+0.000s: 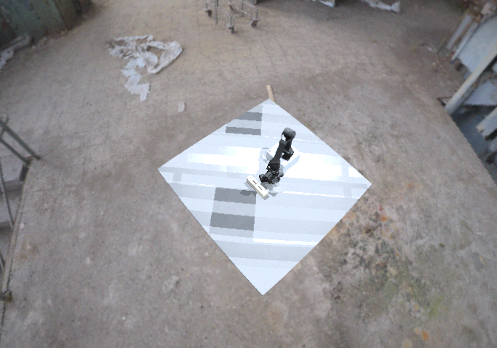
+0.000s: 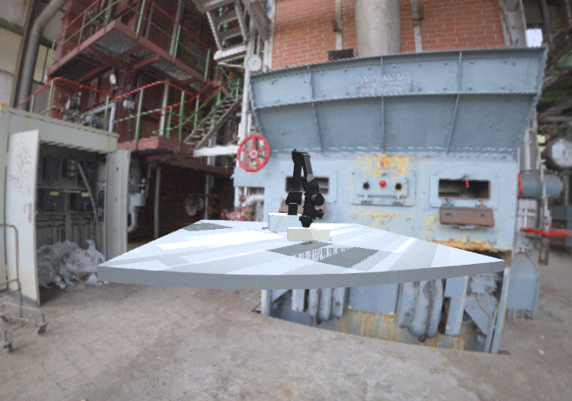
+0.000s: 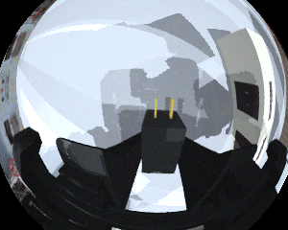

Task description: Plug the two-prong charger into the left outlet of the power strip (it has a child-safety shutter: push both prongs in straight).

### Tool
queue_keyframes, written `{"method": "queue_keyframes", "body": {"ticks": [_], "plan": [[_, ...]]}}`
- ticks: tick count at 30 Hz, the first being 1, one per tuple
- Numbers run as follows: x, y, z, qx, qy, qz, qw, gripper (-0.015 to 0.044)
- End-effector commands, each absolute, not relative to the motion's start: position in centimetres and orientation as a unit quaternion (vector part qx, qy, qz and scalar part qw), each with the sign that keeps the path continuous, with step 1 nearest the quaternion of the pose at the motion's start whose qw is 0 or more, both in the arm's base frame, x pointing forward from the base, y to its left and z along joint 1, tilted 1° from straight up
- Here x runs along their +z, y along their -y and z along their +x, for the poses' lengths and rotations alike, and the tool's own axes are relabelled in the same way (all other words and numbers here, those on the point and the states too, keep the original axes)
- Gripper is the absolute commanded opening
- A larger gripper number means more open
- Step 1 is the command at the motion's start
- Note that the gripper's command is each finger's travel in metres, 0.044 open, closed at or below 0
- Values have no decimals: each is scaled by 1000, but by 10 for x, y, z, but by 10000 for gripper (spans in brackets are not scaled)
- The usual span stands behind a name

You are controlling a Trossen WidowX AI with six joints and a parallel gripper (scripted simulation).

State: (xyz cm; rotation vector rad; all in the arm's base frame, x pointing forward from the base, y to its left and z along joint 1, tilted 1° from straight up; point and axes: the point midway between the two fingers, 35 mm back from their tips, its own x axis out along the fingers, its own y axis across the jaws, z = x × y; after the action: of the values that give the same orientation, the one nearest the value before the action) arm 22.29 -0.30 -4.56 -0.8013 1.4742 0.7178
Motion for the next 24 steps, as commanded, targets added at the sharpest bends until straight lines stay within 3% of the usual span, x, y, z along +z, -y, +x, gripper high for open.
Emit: {"method": "queue_keyframes", "body": {"ticks": [1,4,24], "plan": [[-45,3,223,311,-639,-348,612,59],[-40,3,224,311,-639,-347,612,0],[8,4,220,301,-645,-338,615,0]]}}
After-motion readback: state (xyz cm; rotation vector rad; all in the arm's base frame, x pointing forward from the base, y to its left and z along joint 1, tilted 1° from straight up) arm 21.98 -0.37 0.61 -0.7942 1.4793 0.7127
